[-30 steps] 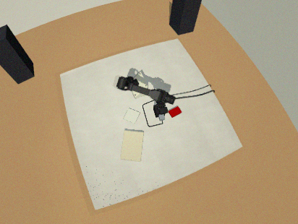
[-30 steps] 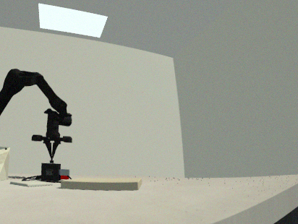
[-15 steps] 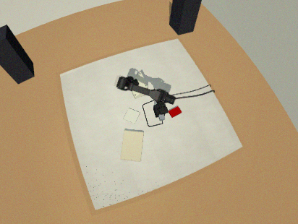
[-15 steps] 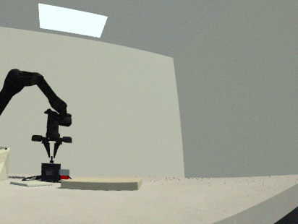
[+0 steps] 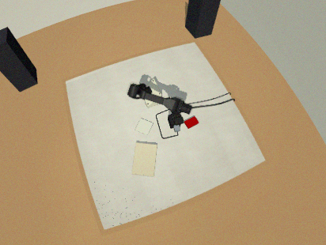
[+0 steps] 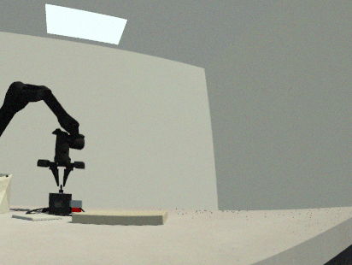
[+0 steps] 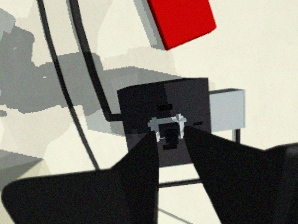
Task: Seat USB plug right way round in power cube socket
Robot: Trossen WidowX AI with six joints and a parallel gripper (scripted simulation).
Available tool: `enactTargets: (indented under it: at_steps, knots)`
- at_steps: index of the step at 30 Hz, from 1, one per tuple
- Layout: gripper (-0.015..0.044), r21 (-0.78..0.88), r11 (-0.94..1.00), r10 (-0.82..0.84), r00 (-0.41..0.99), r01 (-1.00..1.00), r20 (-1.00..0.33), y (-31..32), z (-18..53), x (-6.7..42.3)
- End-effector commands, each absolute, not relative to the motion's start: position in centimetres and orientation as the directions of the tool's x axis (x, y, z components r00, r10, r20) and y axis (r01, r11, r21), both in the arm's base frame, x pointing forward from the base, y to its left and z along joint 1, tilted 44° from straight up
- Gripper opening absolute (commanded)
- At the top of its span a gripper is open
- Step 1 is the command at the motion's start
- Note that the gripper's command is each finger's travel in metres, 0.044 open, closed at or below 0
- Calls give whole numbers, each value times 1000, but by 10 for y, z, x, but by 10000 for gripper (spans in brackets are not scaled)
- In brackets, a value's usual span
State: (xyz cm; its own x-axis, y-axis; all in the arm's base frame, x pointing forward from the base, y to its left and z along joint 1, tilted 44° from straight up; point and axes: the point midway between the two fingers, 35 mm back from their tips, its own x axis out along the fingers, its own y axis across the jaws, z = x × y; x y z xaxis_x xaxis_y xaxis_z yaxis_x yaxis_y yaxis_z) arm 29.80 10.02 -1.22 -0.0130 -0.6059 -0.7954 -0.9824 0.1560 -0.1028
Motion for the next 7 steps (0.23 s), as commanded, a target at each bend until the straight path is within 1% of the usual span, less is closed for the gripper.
enactTargets:
  at_steps: [1,7]
  knots:
    - [95,-107,158,-603,-10,-982,-798,104,-10,299]
    - [95,-107,158,-603,-10,-982,-798,108,-5,299]
